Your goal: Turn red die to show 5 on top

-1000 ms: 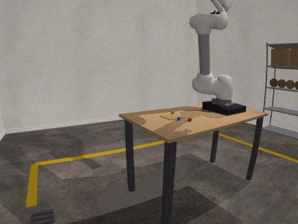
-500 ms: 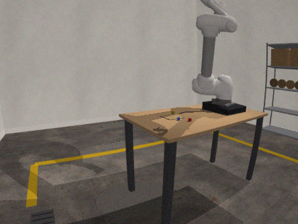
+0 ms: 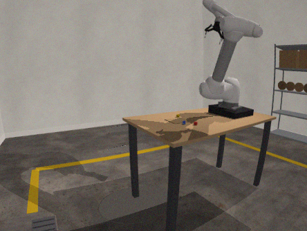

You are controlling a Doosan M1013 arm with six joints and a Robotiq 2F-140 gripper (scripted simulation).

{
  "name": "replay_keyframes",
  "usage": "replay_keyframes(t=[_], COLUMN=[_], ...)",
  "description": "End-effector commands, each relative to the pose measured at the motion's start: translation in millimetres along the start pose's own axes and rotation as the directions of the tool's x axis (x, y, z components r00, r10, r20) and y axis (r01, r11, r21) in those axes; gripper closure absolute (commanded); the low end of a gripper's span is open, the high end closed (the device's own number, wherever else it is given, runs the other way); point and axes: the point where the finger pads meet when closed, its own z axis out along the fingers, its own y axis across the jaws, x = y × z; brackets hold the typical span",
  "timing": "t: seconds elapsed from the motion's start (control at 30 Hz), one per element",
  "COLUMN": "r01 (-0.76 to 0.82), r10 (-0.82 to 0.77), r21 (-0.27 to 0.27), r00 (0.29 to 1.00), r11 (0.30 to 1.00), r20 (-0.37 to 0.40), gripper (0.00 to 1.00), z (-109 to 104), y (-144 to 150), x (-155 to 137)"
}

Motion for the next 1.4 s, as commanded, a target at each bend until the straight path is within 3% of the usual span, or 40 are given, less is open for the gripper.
replay_keyframes(t=[0.0,0.07,0.17,0.27,0.33,0.43,0.53,0.6,0.7,0.73,0.77,0.83,0.9,0.93,0.97,1.07,1.1,1.13,1.17,1.2,1.23,1.3,1.33,1.37], r01=[0.031,0.031,0.056,0.056,0.080,0.093,0.118,0.118,0.145,0.145,0.158,0.158,0.187,0.187,0.202,0.217,0.233,0.233,0.250,0.250,0.267,0.267,0.285,0.285], r10=[-0.031,-0.031,-0.057,-0.057,-0.082,-0.095,-0.121,-0.121,-0.150,-0.150,-0.164,-0.164,-0.196,-0.196,-0.212,-0.229,-0.247,-0.247,-0.265,-0.265,-0.284,-0.284,-0.304,-0.304], r21=[-0.040,-0.040,-0.058,-0.058,-0.078,-0.088,-0.109,-0.109,-0.130,-0.130,-0.142,-0.142,-0.166,-0.166,-0.179,-0.192,-0.206,-0.206,-0.220,-0.220,-0.235,-0.235,-0.251,-0.251], r00=[0.999,0.999,0.998,0.998,0.996,0.995,0.992,0.992,0.988,0.988,0.986,0.986,0.980,0.980,0.977,0.973,0.968,0.968,0.963,0.963,0.958,0.958,0.952,0.952], r11=[0.999,0.999,0.997,0.997,0.994,0.992,0.987,0.987,0.981,0.981,0.977,0.977,0.968,0.968,0.963,0.957,0.950,0.950,0.943,0.943,0.935,0.935,0.925,0.925], r20=[-0.011,-0.011,-0.017,-0.017,-0.022,-0.024,-0.028,-0.028,-0.032,-0.032,-0.034,-0.034,-0.037,-0.037,-0.039,-0.040,-0.041,-0.041,-0.042,-0.042,-0.043,-0.043,-0.043,-0.043], gripper=[0.00,0.00,0.00,0.00,0.00,0.00,0.00,0.00,0.00,0.00,0.00,0.00,0.00,0.00,0.00,0.00,0.00,0.00,0.00,0.00,0.00,0.00,0.00,0.00], z=[40.5,40.5,66.9,66.9,93.5,106.9,135.1,135.1,164.3,164.3,180.0,180.0,212.0,212.0,229.6,247.2,266.0,266.0,285.7,285.7,305.6,305.6,327.6,327.6], y=[-9.4,-9.4,-13.0,-13.0,-17.1,-18.9,-23.2,-23.2,-27.3,-27.3,-29.8,-29.8,-34.2,-34.2,-37.0,-39.3,-42.1,-42.1,-45.0,-45.0,-47.5,-47.5,-51.1,-51.1], x=[0.3,0.3,-1.1,-1.1,-1.3,-2.3,-2.5,-2.5,-4.1,-4.1,-4.1,-4.1,-5.7,-5.7,-5.8,-6.8,-7.2,-7.2,-7.8,-7.8,-8.9,-8.9,-9.2,-9.2])
